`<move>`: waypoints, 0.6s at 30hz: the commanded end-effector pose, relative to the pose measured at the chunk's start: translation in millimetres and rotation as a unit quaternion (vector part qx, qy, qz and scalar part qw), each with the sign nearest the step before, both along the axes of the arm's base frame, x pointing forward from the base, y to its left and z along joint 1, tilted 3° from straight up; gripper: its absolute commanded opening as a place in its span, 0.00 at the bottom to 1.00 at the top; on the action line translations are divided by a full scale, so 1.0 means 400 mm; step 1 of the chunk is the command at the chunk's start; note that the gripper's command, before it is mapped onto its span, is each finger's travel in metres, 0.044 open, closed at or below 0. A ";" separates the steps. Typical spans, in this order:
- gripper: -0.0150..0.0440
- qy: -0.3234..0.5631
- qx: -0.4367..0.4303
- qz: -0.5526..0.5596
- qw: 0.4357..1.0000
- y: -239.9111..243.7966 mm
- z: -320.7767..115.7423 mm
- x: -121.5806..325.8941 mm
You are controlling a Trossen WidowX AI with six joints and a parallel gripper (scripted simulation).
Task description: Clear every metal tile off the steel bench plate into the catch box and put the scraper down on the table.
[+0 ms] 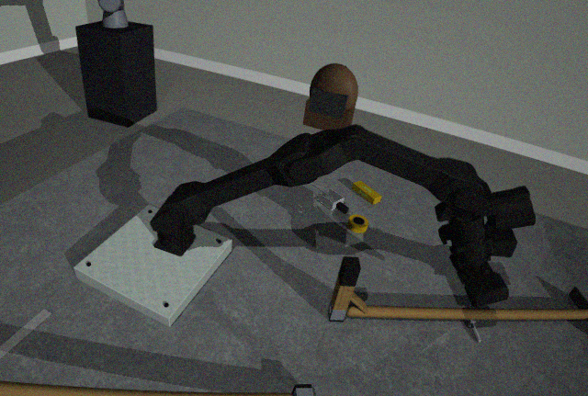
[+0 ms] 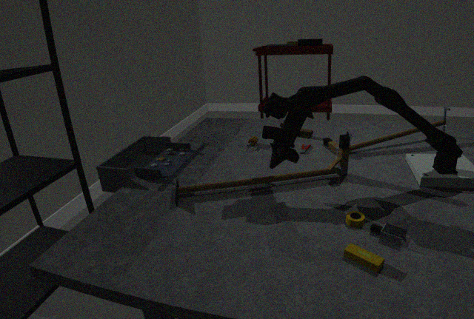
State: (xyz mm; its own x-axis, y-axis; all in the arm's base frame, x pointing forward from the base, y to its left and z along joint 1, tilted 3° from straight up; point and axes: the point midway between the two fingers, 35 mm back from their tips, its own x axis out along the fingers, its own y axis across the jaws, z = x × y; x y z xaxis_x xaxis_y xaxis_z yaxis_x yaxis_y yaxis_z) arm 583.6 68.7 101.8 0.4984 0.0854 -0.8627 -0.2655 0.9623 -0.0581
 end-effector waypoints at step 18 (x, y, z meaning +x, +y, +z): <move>0.25 0.030 -0.004 -0.016 0.999 0.031 0.112 -0.085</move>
